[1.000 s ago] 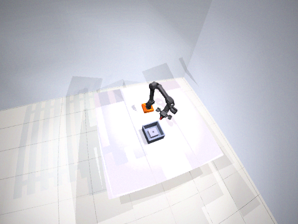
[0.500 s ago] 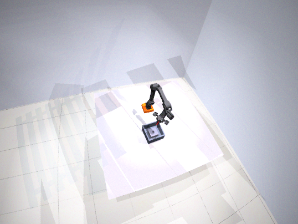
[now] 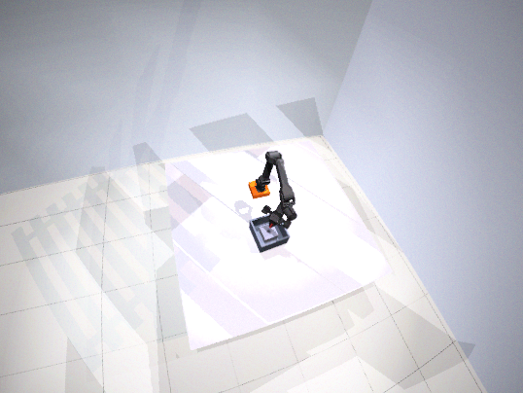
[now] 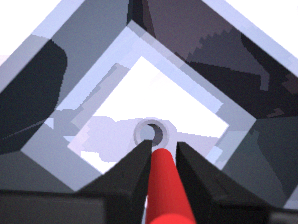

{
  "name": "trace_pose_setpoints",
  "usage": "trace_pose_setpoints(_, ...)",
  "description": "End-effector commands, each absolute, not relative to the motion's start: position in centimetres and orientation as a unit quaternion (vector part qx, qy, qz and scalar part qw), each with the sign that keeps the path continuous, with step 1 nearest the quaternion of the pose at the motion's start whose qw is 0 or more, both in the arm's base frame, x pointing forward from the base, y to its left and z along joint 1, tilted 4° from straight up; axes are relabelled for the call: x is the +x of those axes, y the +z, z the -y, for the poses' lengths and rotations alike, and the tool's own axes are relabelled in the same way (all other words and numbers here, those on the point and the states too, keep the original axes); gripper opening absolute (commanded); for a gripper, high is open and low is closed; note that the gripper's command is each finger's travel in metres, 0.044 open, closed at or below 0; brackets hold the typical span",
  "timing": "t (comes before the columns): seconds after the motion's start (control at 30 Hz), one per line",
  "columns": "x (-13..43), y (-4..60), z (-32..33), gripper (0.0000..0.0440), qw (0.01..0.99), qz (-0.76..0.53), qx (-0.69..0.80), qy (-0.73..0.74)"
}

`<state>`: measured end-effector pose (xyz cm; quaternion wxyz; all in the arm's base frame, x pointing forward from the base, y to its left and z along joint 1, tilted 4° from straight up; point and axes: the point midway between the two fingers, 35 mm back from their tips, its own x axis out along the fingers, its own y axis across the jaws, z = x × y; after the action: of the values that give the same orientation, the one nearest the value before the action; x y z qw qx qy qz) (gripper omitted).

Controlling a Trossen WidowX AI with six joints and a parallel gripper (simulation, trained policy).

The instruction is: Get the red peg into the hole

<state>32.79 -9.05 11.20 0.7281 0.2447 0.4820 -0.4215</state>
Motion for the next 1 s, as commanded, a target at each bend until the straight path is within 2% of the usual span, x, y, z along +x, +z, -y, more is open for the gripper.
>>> trace_pose_setpoints(0.0,33.6,10.4,9.6,0.0,0.731,-0.492,0.24,-0.408)
trace_pose_setpoints(0.17,34.1,8.8,10.1,0.001,0.731,-0.513,0.231,-0.386)
trace_pose_setpoints(0.23,34.1,8.1,10.1,0.0045,0.728,-0.524,0.228,-0.378)
trace_pose_setpoints(0.37,34.2,6.9,10.4,0.0144,0.721,-0.542,0.227,-0.367)
trace_pose_setpoints(0.43,34.6,6.9,10.8,0.0152,0.724,-0.547,0.219,-0.358)
trace_pose_setpoints(0.8,38.0,8.3,11.1,0.0438,0.733,-0.553,0.236,-0.319)
trace_pose_setpoints(0.97,39.9,9.7,10.7,0.044,0.74,-0.553,0.249,-0.292)
